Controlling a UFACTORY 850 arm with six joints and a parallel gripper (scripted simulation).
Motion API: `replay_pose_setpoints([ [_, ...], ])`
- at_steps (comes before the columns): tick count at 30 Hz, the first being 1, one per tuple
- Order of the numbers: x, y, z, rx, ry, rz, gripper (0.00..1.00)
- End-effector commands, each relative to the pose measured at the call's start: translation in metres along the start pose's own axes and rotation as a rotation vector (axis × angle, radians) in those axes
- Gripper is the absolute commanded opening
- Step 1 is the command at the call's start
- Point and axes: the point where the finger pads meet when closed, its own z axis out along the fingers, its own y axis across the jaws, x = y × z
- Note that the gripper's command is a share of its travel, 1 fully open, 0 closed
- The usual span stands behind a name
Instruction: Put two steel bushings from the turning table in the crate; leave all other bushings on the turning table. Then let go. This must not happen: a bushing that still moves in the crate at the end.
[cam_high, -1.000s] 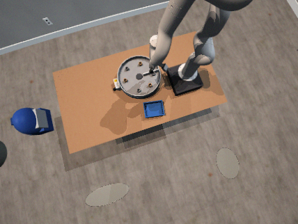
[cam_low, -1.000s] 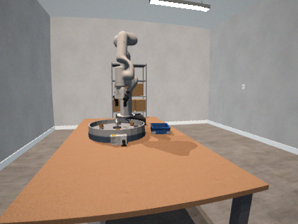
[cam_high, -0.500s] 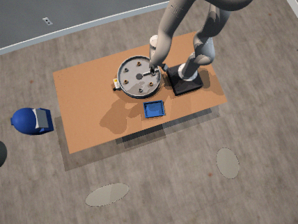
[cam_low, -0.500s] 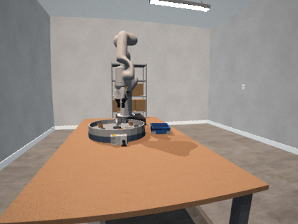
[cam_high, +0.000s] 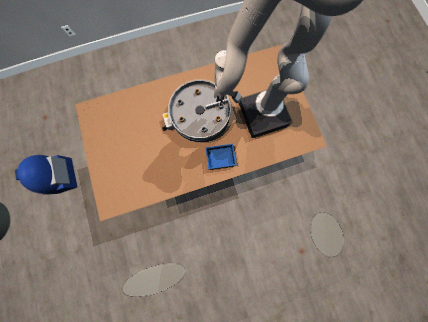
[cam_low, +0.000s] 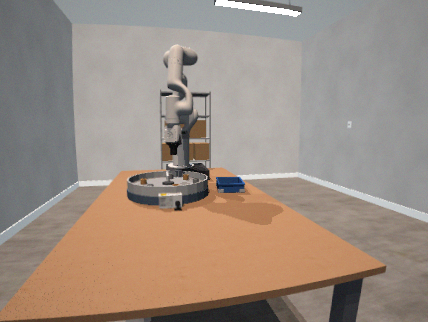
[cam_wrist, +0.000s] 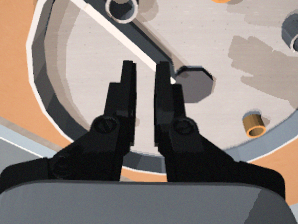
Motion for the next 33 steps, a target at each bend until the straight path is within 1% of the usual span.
replay_pose_setpoints([
  [1, -0.0006, 0.0004, -0.0004, -0.001, -0.001, 0.000, 0.12],
  [12, -0.0006, 0.0004, -0.0004, -0.001, -0.001, 0.000, 0.12],
  [13, -0.0006, 0.0004, -0.0004, -0.001, -0.001, 0.000, 0.13],
  [33, -0.0006, 0.0004, -0.0004, -0.001, -0.001, 0.000, 0.13],
])
